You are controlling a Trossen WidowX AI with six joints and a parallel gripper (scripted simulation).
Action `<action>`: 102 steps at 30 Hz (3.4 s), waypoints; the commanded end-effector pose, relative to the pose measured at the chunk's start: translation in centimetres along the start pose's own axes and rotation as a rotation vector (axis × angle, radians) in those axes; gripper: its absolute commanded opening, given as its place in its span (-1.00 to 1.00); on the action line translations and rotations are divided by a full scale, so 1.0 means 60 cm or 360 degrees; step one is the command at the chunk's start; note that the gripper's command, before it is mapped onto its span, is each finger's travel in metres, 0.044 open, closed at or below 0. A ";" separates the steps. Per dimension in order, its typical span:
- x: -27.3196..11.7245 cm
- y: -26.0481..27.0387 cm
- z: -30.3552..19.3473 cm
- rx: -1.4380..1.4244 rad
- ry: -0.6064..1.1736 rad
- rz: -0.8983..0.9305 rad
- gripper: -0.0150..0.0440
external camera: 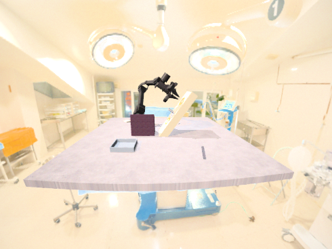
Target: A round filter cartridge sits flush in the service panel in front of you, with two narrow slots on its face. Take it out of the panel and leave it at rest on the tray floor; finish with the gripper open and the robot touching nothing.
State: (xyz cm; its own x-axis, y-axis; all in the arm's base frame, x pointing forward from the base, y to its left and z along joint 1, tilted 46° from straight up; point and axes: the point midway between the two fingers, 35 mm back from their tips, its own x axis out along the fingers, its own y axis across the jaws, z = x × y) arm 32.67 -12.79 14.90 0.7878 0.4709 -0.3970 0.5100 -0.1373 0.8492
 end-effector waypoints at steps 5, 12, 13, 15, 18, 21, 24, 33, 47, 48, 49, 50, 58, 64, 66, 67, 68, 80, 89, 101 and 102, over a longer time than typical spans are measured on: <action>0.024 -0.005 -0.002 0.0019 0.0004 -0.0007 -0.17; 0.043 -0.004 -0.004 0.0020 0.0005 0.0001 -0.17; 0.046 -0.003 -0.005 0.0020 0.0005 0.0002 -0.17; 0.050 -0.003 -0.006 0.0021 0.0006 0.0005 -0.17; 0.052 -0.003 -0.006 0.0021 0.0006 0.0006 -0.17; 0.052 -0.005 -0.006 0.0021 0.0006 0.0006 -0.17; 0.052 -0.007 -0.006 0.0021 0.0006 0.0006 -0.17; 0.052 -0.008 -0.006 0.0021 0.0006 0.0006 -0.17; 0.052 -0.003 -0.005 0.0021 0.0006 0.0006 -0.17; 0.052 -0.003 -0.005 0.0021 0.0006 0.0006 -0.17; 0.052 -0.003 -0.005 0.0021 0.0006 0.0006 -0.17; 0.052 -0.003 -0.005 0.0021 0.0006 0.0006 -0.17; 0.057 -0.003 -0.005 0.0021 0.0006 0.0006 -0.17; 0.057 -0.004 -0.005 0.0021 0.0006 0.0006 -0.17; 0.057 -0.004 -0.005 0.0021 0.0006 0.0006 -0.17; 0.057 -0.004 -0.005 0.0021 0.0006 0.0006 -0.17; 0.057 -0.004 -0.005 0.0021 0.0006 0.0006 -0.17; 0.061 -0.004 -0.005 0.0021 0.0006 0.0006 -0.17; 0.063 -0.004 -0.005 0.0021 0.0006 0.0006 -0.17; 0.076 -0.004 -0.005 0.0020 0.0006 0.0007 -0.17; 0.077 -0.004 -0.005 0.0020 0.0006 0.0007 -0.17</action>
State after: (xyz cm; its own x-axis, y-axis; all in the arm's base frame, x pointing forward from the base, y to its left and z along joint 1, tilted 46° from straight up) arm 35.86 -10.58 13.17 0.7914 0.4725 -0.3878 0.5054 -0.1490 0.8499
